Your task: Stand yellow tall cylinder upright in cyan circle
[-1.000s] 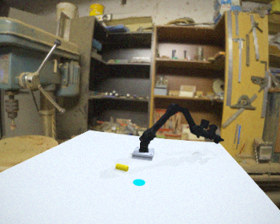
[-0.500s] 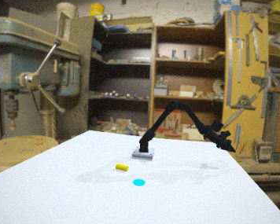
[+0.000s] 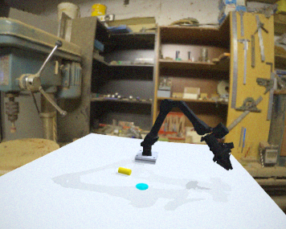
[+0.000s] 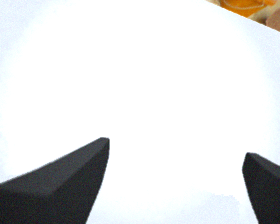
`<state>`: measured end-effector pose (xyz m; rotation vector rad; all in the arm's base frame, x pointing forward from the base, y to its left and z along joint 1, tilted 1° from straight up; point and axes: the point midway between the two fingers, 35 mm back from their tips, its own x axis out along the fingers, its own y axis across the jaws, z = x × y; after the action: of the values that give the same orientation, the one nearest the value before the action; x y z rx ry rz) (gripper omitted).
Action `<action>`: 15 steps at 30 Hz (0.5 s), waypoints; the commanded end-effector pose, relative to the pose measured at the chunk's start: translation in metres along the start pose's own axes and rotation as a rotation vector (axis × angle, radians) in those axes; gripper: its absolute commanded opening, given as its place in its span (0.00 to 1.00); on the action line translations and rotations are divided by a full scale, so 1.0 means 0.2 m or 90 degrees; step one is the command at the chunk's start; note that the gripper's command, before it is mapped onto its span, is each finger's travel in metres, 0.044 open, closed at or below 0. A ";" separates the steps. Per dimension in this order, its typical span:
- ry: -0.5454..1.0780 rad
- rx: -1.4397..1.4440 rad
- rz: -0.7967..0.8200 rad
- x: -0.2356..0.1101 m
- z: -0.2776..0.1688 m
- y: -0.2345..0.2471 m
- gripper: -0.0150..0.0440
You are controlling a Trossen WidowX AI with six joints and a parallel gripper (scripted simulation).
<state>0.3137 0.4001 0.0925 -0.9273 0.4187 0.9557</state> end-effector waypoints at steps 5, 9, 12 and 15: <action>0.125 -0.026 -0.005 -0.13 -0.42 -0.35 0.78; 0.188 -0.030 0.005 -0.23 -0.65 -0.48 0.78; 0.232 -0.031 0.017 -0.32 -0.82 -0.56 0.78; 0.273 -0.029 0.034 -0.42 -0.98 -0.62 0.78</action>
<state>0.3885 0.2009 0.0949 -1.1474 0.7351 0.8186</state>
